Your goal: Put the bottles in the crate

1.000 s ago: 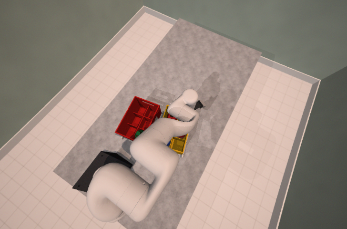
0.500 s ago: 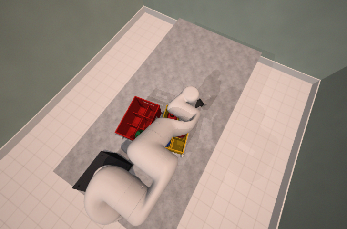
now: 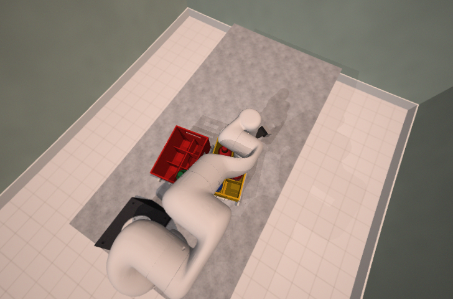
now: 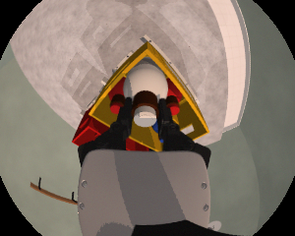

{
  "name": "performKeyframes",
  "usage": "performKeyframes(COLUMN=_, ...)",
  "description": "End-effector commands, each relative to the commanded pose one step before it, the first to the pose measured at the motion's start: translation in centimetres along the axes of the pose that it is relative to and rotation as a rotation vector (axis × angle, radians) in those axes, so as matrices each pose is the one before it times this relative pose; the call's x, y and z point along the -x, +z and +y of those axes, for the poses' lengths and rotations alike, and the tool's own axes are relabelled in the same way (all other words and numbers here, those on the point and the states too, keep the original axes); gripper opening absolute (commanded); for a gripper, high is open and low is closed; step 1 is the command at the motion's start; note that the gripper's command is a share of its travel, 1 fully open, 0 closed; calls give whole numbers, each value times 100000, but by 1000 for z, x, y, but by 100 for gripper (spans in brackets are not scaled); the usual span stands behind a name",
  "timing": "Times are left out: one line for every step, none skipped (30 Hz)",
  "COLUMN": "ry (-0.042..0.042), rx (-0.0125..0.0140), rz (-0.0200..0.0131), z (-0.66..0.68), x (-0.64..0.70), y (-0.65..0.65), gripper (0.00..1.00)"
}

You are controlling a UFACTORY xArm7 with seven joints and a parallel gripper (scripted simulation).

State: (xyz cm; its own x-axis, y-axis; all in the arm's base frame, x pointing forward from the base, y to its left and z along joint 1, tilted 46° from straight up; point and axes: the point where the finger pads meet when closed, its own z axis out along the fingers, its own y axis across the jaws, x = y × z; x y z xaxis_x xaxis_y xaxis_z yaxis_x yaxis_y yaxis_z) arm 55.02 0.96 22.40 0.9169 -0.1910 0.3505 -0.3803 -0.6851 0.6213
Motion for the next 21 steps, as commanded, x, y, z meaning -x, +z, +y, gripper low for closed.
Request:
performKeyframes(ry=-80, rx=-212, rz=359, z=-90, x=-78, y=-705, gripper=0)
performKeyframes(ry=0, rx=0, rz=0, z=0, x=0, y=-167, gripper=0)
performKeyframes(ry=0, rx=0, rz=0, z=0, x=0, y=-167, gripper=0)
performKeyframes(ry=0, rx=0, rz=0, z=0, x=0, y=-167, gripper=0)
performKeyframes(ry=0, rx=0, rz=0, z=0, x=0, y=-167, gripper=0)
performKeyframes(ry=0, rx=0, rz=0, z=0, x=0, y=-167, gripper=0)
performKeyframes(ry=0, rx=0, rz=0, z=0, x=0, y=-167, gripper=0)
performKeyframes(ry=0, rx=0, rz=0, z=0, x=0, y=-167, gripper=0)
performKeyframes(ry=0, rx=0, rz=0, z=0, x=0, y=-167, gripper=0)
performKeyframes(ry=0, rx=0, rz=0, z=0, x=0, y=-167, gripper=0)
performKeyframes(ry=0, rx=0, rz=0, z=0, x=0, y=-167, gripper=0)
performKeyframes(ry=0, rx=0, rz=0, z=0, x=0, y=-167, gripper=0)
performKeyframes(ry=0, rx=0, rz=0, z=0, x=0, y=-167, gripper=0)
performKeyframes(ry=0, rx=0, rz=0, z=0, x=0, y=-167, gripper=0)
performKeyframes(ry=0, rx=0, rz=0, z=0, x=0, y=0, gripper=0)
performKeyframes(ry=0, rx=0, rz=0, z=0, x=0, y=0, gripper=0)
performKeyframes(ry=0, rx=0, rz=0, z=-1, x=-1, y=-167, gripper=0)
performKeyframes(ry=0, rx=0, rz=0, z=0, x=0, y=-167, gripper=0)
performKeyframes(ry=0, rx=0, rz=0, z=0, x=0, y=-167, gripper=0)
performKeyframes(ry=0, rx=0, rz=0, z=0, x=0, y=-167, gripper=0)
performKeyframes(ry=0, rx=0, rz=0, z=0, x=0, y=-167, gripper=0)
